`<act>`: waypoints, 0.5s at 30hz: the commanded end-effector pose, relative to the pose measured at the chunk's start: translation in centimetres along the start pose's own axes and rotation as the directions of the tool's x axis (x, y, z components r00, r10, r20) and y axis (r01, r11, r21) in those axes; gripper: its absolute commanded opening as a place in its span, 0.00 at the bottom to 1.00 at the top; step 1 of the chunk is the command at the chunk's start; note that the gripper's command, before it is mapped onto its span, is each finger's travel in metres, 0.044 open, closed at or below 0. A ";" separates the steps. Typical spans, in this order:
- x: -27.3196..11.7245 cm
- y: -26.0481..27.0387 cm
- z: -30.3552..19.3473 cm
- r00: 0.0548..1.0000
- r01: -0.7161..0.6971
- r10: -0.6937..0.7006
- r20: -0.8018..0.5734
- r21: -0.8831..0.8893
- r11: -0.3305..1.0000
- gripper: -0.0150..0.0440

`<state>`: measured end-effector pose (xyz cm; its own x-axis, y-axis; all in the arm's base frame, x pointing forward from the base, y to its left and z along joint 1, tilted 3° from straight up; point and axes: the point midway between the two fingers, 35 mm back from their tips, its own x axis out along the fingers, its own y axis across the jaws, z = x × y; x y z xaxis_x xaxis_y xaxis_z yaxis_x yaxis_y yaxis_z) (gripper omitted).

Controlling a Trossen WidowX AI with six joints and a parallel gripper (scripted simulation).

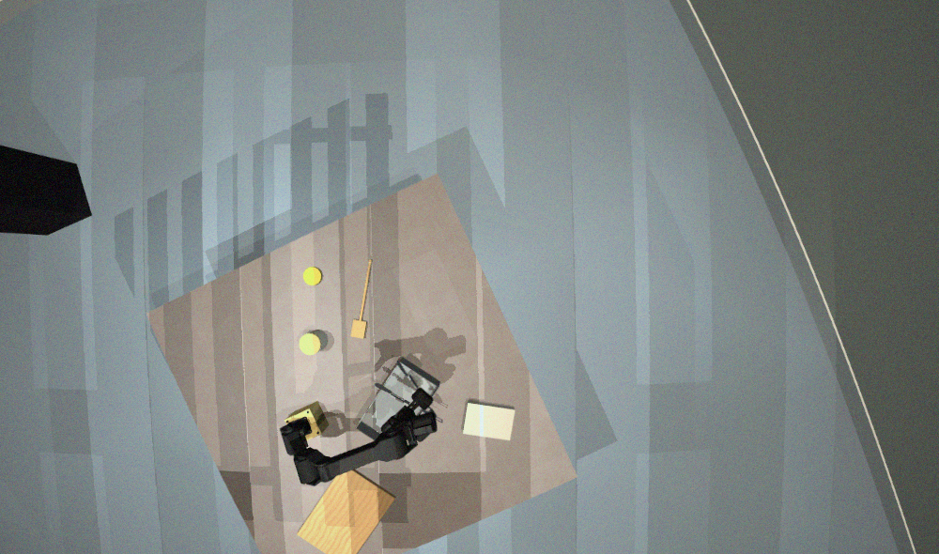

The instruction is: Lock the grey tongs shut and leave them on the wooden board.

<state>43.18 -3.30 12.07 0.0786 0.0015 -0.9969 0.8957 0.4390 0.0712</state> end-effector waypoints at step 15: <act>2.5 0.2 0.2 1.000 -0.001 0.001 0.006 -0.004 1.000 1.00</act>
<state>43.62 -3.34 10.13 0.0845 0.0009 -0.9964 0.8952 0.4391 0.0763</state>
